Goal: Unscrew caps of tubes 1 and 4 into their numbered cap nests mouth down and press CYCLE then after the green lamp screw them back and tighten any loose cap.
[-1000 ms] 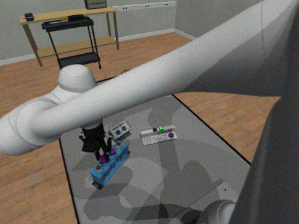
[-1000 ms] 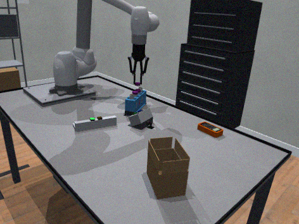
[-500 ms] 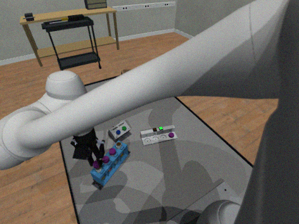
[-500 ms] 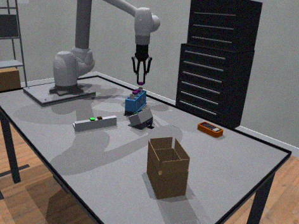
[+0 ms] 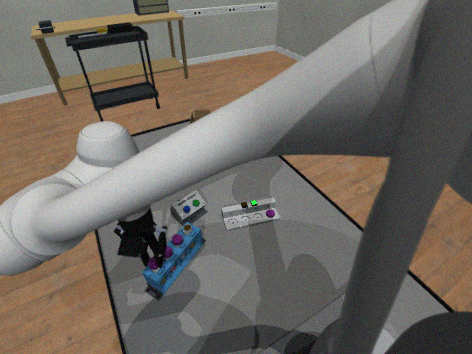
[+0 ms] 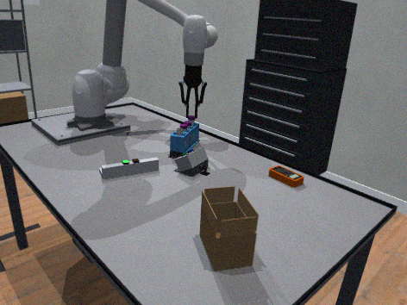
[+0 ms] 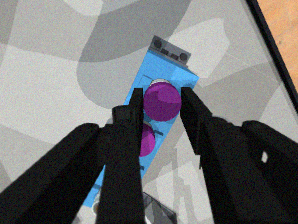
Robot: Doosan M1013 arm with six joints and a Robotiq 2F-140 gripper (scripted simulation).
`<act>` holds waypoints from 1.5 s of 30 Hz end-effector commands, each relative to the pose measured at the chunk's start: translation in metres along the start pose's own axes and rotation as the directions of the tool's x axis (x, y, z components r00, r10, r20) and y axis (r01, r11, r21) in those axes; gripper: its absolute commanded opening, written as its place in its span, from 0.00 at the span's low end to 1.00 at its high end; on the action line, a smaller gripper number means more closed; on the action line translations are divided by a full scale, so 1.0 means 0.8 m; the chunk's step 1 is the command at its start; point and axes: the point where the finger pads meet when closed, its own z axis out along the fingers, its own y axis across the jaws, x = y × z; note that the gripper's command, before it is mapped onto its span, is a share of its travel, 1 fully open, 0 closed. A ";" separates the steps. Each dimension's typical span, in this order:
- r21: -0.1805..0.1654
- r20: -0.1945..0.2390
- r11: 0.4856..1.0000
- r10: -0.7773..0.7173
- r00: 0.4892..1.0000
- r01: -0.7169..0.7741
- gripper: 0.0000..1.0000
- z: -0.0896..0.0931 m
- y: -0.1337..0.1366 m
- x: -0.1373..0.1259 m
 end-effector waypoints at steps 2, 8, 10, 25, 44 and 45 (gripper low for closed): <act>-0.001 0.000 1.000 0.000 1.000 0.000 0.30 -0.001 0.000 0.000; -0.001 0.000 1.000 0.000 1.000 0.000 0.30 0.003 0.000 0.000; -0.001 0.000 1.000 0.000 1.000 0.000 0.30 0.004 0.000 0.000; -0.001 0.000 1.000 0.000 1.000 0.000 0.30 0.011 0.000 0.000; -0.001 0.000 1.000 0.000 1.000 0.000 0.41 0.012 0.000 0.000; -0.001 0.000 1.000 0.000 1.000 0.000 0.41 0.012 0.000 0.000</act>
